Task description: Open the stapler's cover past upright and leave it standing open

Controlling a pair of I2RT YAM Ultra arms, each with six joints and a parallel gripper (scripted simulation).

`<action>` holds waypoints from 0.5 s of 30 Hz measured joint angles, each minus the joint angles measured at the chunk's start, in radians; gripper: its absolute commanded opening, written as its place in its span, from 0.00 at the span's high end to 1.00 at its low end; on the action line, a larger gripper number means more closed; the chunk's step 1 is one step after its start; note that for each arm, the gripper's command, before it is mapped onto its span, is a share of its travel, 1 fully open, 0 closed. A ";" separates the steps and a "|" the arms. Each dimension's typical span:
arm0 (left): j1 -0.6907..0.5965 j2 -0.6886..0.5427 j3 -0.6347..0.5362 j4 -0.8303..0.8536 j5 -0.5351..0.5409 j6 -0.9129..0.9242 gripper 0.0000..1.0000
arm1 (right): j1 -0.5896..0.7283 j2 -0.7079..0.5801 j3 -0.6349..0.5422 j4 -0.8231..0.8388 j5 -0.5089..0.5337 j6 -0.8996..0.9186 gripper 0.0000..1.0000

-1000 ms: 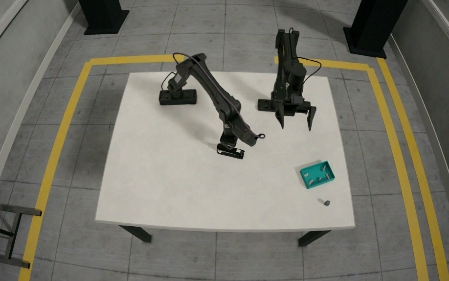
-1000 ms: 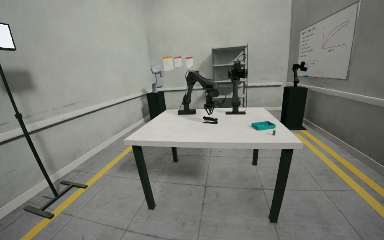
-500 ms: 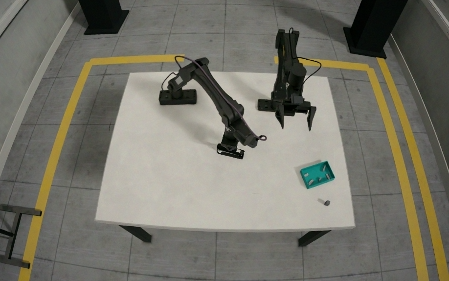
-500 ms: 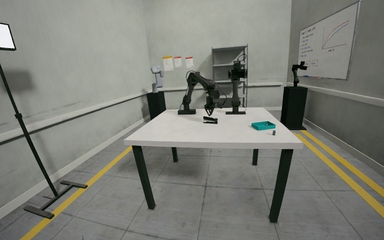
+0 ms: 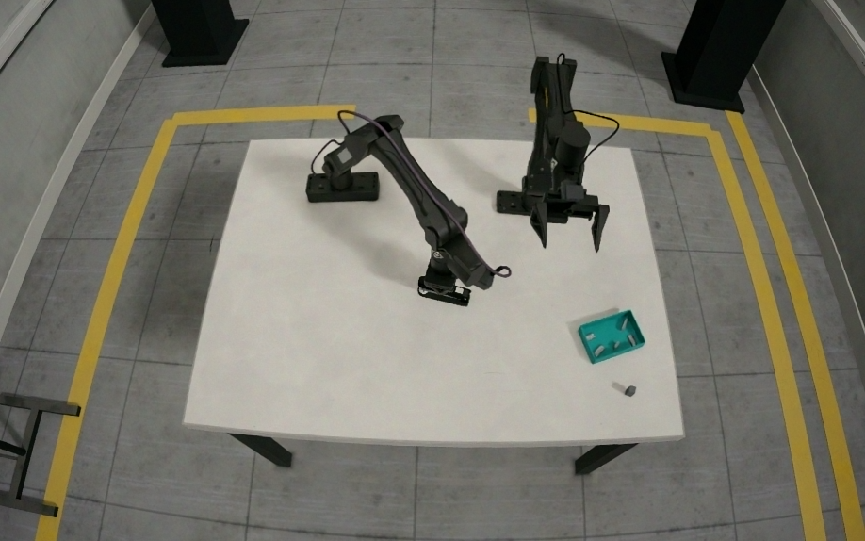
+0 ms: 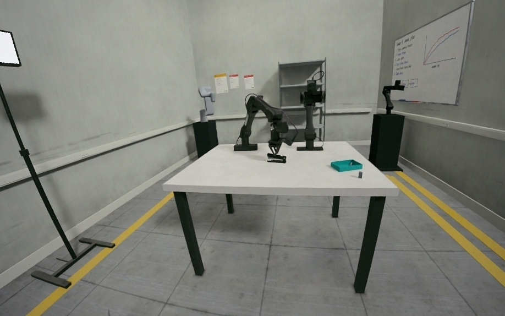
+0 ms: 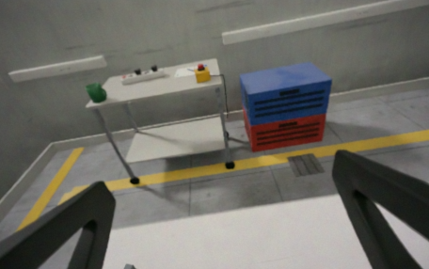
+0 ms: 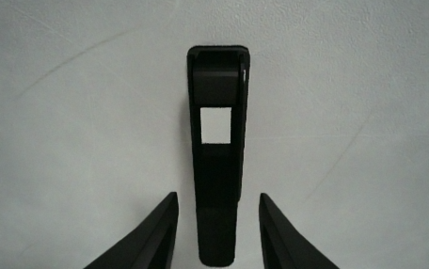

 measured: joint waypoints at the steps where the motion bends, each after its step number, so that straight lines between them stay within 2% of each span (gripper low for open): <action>1: 0.000 0.000 0.000 0.000 0.000 0.000 0.00 | 0.000 0.002 -0.004 0.005 0.000 0.000 0.54; 15: 0.000 0.000 0.000 0.000 0.000 0.000 0.00 | 0.000 0.019 -0.046 0.068 0.000 0.000 0.54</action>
